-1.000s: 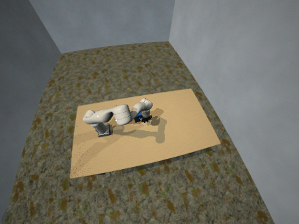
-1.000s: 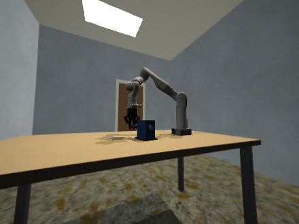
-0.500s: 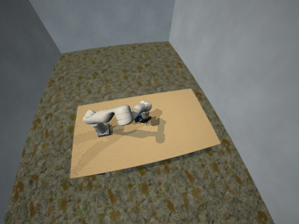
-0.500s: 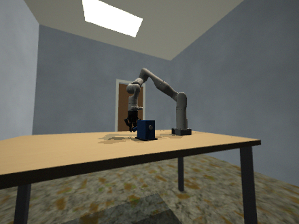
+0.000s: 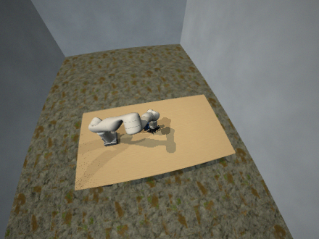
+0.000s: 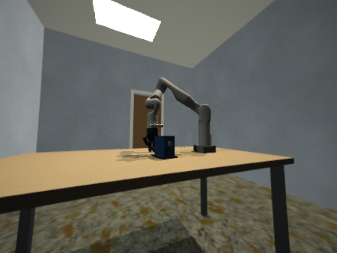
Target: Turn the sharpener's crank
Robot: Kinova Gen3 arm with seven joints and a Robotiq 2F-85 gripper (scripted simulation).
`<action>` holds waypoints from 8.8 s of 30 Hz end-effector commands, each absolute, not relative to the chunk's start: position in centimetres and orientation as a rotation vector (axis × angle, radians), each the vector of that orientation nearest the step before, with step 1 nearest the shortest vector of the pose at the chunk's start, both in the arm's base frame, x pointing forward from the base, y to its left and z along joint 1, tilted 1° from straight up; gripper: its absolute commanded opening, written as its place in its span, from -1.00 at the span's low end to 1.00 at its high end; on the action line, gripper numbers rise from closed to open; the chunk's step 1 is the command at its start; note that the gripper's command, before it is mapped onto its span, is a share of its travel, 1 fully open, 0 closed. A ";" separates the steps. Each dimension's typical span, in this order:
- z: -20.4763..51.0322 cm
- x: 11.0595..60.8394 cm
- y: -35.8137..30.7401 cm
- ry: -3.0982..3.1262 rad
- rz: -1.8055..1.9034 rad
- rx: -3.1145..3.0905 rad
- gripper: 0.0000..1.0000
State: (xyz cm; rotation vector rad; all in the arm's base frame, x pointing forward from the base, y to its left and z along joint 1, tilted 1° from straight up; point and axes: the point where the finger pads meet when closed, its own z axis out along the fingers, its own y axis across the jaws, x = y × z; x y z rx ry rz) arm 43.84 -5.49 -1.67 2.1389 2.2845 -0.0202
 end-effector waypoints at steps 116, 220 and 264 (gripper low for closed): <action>2.7 36.3 -5.9 2.288 -0.024 2.139 -1.00; 7.7 41.3 -5.5 2.288 -0.024 2.139 -1.00; 7.7 41.4 -5.5 2.288 -0.024 2.139 0.06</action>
